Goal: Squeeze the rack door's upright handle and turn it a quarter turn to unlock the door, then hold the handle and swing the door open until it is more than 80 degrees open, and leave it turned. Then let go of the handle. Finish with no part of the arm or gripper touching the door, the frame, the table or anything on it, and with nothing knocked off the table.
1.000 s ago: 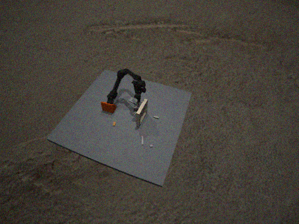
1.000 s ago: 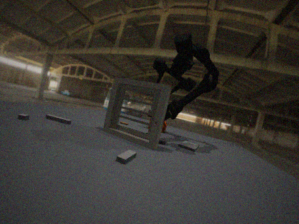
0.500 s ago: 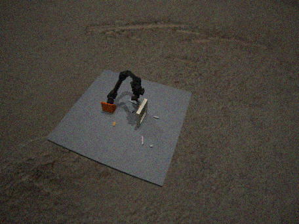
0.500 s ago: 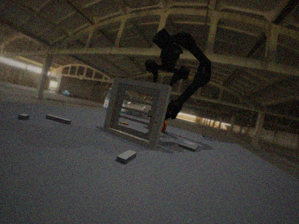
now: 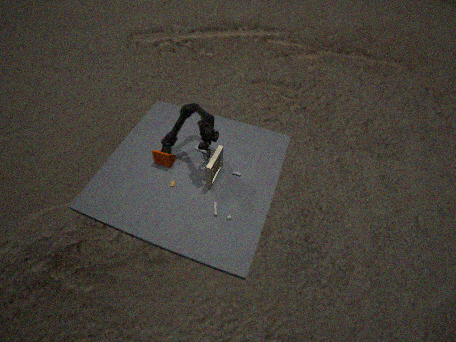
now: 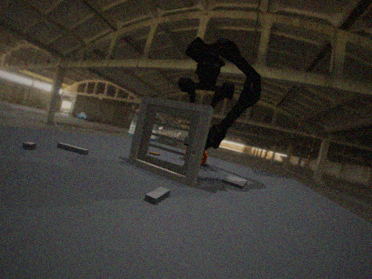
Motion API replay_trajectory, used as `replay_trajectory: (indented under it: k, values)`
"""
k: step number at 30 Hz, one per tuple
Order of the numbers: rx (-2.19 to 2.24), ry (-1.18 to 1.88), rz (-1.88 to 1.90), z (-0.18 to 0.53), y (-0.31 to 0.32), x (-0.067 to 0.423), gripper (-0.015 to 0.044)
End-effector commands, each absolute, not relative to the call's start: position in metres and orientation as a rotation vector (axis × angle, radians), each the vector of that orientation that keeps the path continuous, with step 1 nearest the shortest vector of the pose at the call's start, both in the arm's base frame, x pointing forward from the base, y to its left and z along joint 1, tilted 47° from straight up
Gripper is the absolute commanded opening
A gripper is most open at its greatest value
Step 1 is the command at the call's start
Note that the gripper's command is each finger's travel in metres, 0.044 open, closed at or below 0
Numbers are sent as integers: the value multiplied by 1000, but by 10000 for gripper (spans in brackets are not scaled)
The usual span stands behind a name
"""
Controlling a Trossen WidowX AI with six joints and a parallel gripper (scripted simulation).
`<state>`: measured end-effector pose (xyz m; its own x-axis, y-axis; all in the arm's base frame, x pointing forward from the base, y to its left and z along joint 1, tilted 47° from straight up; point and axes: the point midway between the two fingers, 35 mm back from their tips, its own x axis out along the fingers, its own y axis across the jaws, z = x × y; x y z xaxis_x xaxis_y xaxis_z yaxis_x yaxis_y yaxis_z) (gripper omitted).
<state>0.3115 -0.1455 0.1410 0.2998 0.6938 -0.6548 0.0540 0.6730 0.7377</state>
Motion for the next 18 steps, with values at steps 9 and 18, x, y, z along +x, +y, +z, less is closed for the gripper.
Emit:
replay_trajectory:
  k: [9,18]
  values:
    - [769,1287,484,127,-132,316,292]
    - [779,1341,483,117,-121,320,292]
